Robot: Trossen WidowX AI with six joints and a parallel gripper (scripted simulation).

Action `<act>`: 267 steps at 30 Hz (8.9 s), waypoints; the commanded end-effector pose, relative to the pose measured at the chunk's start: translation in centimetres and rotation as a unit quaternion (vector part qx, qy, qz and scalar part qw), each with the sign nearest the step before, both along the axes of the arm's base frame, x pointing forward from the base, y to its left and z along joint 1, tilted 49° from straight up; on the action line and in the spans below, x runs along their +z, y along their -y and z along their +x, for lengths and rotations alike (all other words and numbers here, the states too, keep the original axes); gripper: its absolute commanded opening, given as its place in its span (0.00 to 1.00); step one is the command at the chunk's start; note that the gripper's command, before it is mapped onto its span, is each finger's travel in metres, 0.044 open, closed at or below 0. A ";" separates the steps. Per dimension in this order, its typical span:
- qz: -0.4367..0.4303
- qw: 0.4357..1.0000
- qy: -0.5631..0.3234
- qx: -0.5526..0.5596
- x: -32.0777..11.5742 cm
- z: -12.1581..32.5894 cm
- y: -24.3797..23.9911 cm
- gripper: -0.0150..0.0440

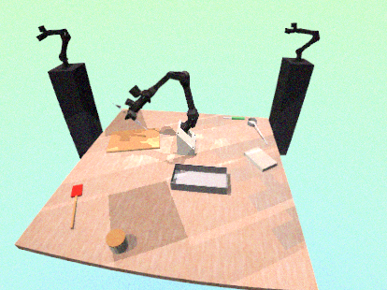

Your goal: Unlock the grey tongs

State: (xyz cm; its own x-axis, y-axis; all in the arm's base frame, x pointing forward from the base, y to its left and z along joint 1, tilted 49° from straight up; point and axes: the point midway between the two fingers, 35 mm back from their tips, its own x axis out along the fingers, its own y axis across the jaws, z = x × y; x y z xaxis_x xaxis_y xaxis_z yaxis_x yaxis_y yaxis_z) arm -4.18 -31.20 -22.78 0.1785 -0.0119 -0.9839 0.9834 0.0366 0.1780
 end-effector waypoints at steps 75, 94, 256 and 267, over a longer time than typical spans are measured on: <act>-0.122 0.992 0.003 -0.010 3.1 -0.2 0.0 0.00; 0.000 1.000 0.002 0.003 0.1 0.0 0.4 0.00; 0.332 0.939 -0.039 0.080 -7.3 1.6 -10.2 0.49; 0.332 0.939 -0.039 0.080 -7.3 1.6 -10.2 0.98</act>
State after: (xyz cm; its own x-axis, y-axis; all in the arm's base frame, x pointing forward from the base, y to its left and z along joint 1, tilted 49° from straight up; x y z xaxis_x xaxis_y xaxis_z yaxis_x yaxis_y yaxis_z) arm -2.60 -21.01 -30.10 0.0530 0.6298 -0.7750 0.9857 0.0911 0.1414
